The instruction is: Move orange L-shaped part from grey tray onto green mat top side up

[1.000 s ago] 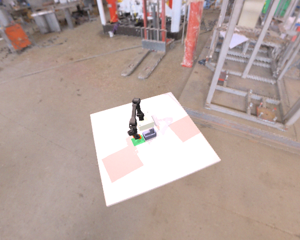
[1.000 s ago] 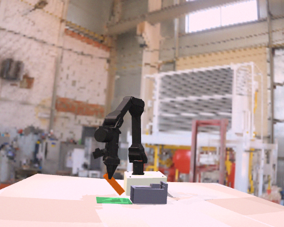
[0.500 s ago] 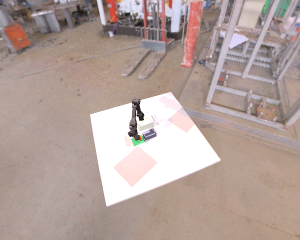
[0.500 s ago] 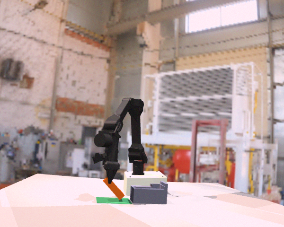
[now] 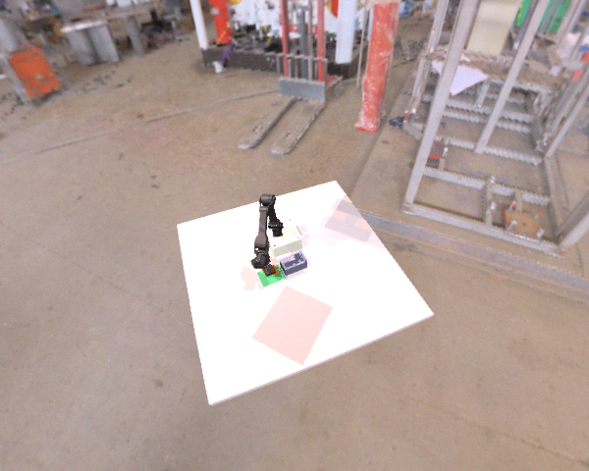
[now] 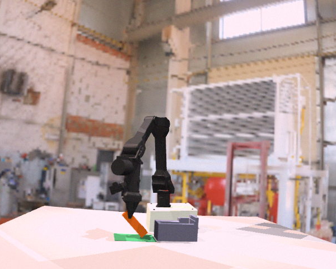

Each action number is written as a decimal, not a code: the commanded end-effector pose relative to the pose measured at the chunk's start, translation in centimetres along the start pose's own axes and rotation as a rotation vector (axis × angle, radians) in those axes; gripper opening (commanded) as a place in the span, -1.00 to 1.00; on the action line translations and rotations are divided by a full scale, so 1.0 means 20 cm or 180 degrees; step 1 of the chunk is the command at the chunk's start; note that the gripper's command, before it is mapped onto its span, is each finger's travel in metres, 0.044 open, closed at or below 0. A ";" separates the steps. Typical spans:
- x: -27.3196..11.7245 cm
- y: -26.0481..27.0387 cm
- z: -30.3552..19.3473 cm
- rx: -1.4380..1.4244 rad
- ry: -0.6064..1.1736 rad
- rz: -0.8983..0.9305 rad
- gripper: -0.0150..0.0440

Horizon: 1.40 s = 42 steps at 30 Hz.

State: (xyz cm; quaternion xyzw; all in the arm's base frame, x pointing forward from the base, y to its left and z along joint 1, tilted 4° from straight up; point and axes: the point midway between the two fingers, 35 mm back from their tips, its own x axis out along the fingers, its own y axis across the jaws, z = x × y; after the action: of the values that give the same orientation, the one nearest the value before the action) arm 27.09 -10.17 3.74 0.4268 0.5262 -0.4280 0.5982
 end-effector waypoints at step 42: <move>-0.41 0.02 0.01 -0.0022 -0.0028 0.0043 0.86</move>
State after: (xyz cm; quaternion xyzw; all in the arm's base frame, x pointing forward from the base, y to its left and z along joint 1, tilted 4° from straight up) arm 26.75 -9.82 11.97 0.4260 0.5231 -0.4242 0.6041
